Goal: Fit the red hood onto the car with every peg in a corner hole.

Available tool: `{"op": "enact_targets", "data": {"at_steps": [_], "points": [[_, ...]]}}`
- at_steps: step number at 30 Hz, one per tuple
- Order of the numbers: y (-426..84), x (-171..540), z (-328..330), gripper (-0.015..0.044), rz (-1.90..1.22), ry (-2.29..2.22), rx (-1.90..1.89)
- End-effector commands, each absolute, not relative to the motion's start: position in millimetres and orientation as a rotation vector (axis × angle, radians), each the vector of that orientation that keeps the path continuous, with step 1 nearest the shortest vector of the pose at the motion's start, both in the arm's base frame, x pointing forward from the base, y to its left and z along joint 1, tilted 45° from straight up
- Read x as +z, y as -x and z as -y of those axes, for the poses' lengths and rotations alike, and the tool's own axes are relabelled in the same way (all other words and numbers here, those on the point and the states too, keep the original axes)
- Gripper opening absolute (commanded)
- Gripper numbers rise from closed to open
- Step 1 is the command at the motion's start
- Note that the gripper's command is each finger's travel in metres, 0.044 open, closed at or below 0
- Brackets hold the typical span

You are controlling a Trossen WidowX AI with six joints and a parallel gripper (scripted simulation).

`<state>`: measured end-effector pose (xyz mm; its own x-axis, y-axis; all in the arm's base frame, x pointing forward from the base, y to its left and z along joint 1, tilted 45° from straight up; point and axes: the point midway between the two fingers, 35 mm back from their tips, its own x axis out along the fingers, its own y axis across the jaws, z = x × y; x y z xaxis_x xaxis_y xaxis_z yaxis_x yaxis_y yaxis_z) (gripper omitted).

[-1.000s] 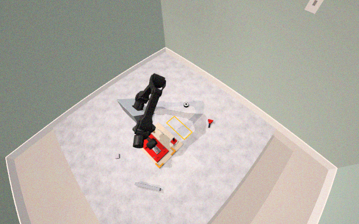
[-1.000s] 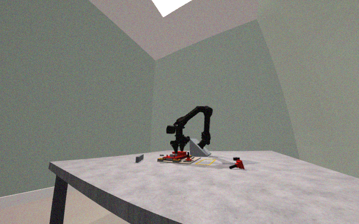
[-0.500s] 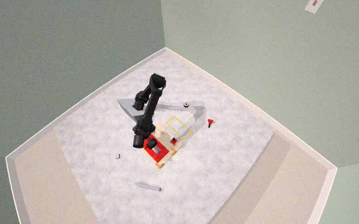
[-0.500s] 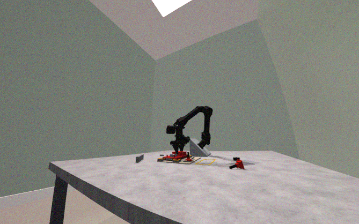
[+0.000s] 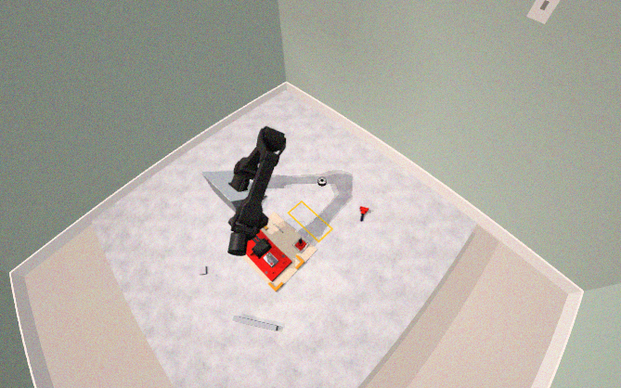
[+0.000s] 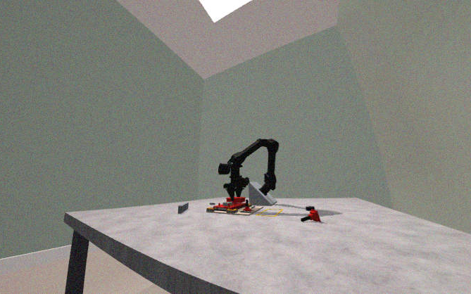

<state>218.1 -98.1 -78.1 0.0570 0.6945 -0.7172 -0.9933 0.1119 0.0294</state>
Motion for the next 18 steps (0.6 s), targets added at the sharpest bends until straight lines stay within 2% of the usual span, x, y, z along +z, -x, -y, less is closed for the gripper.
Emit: {"op": "enact_targets", "data": {"at_steps": [1, 18], "points": [[-220, -70, 108, 0.0, -0.672, 0.581, 1.38], [-217, -42, 135, 0.0, -0.673, 0.581, 1.38]]}}
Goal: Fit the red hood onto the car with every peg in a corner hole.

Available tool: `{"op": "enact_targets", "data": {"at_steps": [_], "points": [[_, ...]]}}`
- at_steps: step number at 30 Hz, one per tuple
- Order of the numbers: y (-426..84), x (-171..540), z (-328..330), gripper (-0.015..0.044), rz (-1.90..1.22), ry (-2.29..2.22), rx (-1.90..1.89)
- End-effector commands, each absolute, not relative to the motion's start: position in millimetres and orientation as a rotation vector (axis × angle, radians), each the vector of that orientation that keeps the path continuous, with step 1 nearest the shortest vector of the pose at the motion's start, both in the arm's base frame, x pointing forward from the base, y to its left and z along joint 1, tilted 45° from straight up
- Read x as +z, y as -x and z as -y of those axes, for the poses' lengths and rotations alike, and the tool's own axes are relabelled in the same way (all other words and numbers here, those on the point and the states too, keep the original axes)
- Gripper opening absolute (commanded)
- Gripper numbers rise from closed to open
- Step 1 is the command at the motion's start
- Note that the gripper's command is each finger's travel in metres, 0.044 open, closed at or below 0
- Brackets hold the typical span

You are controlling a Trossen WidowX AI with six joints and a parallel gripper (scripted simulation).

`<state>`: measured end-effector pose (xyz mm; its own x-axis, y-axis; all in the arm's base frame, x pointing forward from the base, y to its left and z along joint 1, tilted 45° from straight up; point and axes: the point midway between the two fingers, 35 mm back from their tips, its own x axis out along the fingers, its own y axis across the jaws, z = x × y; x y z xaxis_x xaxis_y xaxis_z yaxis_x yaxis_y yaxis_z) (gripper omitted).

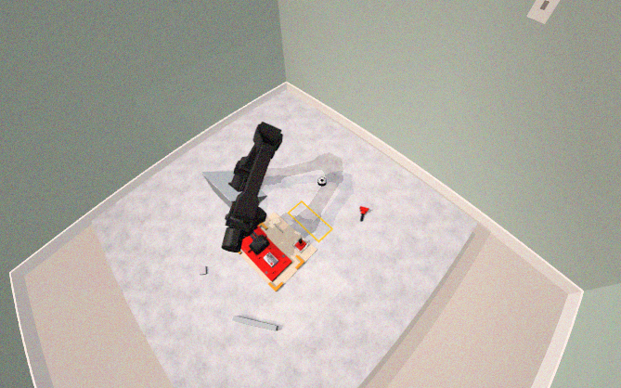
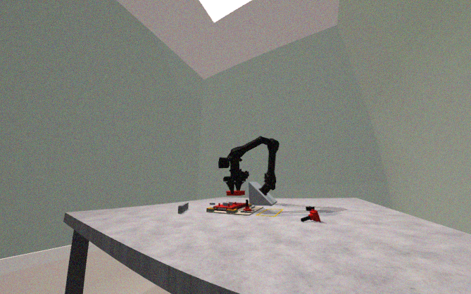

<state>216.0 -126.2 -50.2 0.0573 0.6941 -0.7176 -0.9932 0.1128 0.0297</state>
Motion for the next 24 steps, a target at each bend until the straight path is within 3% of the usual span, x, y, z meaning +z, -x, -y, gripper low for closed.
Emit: {"op": "enact_targets", "data": {"at_steps": [1, 24], "points": [[-217, -41, 136, 0.0, -0.673, 0.581, 1.38], [-230, -36, 143, 0.0, -0.83, 0.369, 1.275]]}}
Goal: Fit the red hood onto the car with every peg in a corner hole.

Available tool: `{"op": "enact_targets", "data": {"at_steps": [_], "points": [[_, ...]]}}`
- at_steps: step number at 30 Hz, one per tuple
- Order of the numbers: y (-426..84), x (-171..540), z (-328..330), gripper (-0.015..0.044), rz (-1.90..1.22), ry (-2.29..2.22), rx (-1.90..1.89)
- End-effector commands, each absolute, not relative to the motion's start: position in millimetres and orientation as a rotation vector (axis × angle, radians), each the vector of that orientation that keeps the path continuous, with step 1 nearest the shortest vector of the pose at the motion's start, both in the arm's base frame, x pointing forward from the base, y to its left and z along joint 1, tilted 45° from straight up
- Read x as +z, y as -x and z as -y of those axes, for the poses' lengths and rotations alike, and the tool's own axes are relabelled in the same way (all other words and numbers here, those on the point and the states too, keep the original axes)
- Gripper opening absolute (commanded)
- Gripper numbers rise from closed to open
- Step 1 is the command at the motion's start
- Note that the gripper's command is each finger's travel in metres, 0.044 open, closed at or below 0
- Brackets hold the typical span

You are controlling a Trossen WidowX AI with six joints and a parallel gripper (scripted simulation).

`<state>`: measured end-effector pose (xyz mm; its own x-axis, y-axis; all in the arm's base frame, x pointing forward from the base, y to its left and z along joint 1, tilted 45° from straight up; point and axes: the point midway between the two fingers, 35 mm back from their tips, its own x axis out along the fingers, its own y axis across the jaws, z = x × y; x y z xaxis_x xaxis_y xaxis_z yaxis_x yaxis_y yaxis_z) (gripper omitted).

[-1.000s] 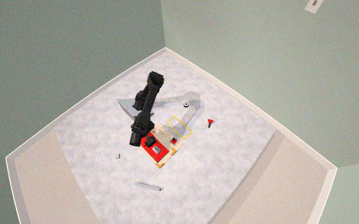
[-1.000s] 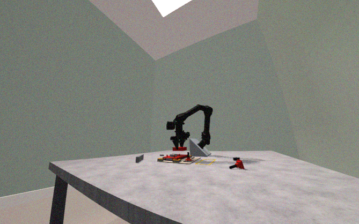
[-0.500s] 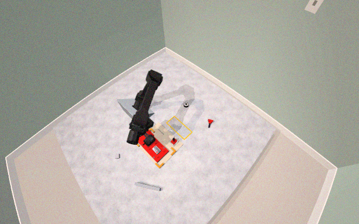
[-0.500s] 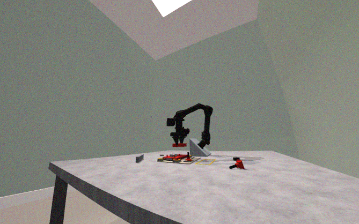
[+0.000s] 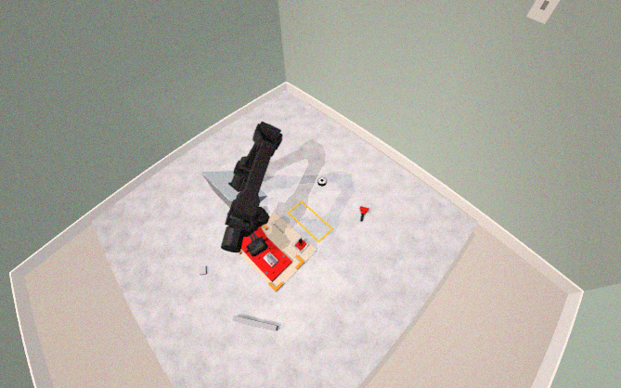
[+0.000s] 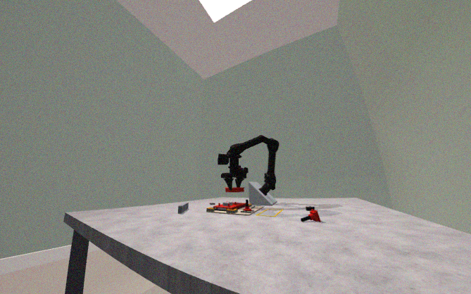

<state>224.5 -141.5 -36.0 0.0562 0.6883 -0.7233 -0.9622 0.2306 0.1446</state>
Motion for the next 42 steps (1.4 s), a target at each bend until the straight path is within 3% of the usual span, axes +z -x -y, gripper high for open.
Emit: {"op": "enact_targets", "data": {"at_steps": [1, 42], "points": [[-232, -36, 144, 0.0, -0.843, 0.352, 1.265], [-287, -34, 153, 0.0, -1.297, -0.344, 0.785]]}}
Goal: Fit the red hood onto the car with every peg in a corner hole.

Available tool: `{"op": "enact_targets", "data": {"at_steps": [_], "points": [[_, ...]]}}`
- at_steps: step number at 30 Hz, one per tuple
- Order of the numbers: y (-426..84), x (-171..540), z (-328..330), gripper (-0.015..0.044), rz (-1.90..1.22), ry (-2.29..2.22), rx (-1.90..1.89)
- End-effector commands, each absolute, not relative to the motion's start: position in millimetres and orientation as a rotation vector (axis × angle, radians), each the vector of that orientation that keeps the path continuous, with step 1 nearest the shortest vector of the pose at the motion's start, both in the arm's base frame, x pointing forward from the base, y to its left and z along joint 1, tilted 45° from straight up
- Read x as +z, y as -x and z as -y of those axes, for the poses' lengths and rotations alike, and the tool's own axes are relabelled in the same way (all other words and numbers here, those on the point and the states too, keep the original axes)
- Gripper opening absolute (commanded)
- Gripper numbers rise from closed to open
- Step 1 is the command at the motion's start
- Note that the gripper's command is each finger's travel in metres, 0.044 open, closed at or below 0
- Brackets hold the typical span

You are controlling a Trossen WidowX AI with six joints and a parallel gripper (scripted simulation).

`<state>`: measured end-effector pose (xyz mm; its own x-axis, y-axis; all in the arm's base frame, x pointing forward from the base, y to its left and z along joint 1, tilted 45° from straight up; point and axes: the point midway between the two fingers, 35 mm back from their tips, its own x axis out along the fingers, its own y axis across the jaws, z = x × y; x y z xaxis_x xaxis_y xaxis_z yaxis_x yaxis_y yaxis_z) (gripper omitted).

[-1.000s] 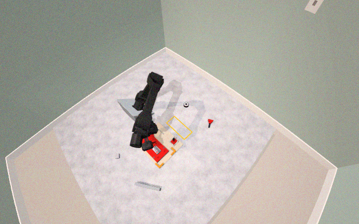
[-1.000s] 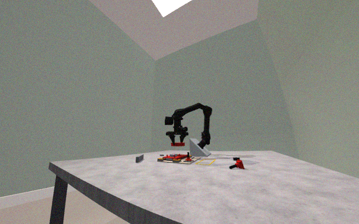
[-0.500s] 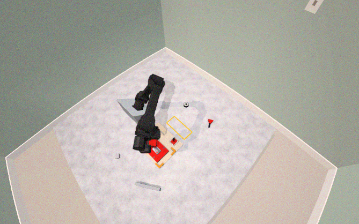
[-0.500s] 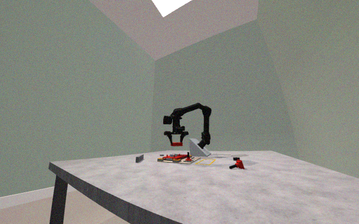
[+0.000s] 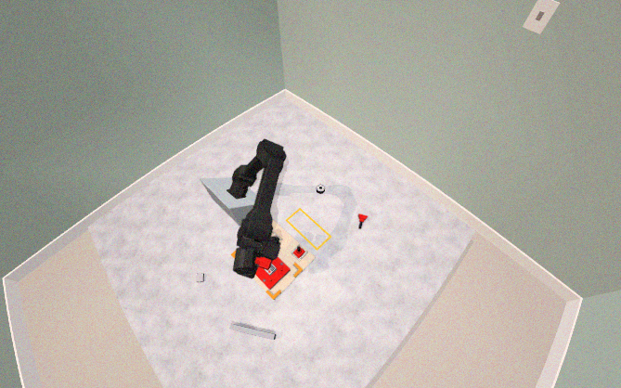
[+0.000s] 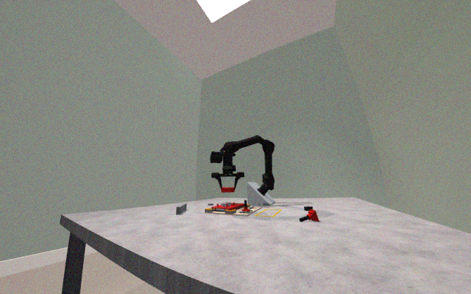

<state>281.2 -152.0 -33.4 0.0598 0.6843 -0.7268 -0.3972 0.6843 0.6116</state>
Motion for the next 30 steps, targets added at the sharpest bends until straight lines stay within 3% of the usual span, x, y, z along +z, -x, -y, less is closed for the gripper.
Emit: {"op": "enact_targets", "data": {"at_steps": [1, 30], "points": [[-288, -34, 153, 0.0, -1.306, -0.361, 0.772], [-307, -38, 147, 0.0, -1.449, -0.661, 0.525]]}}
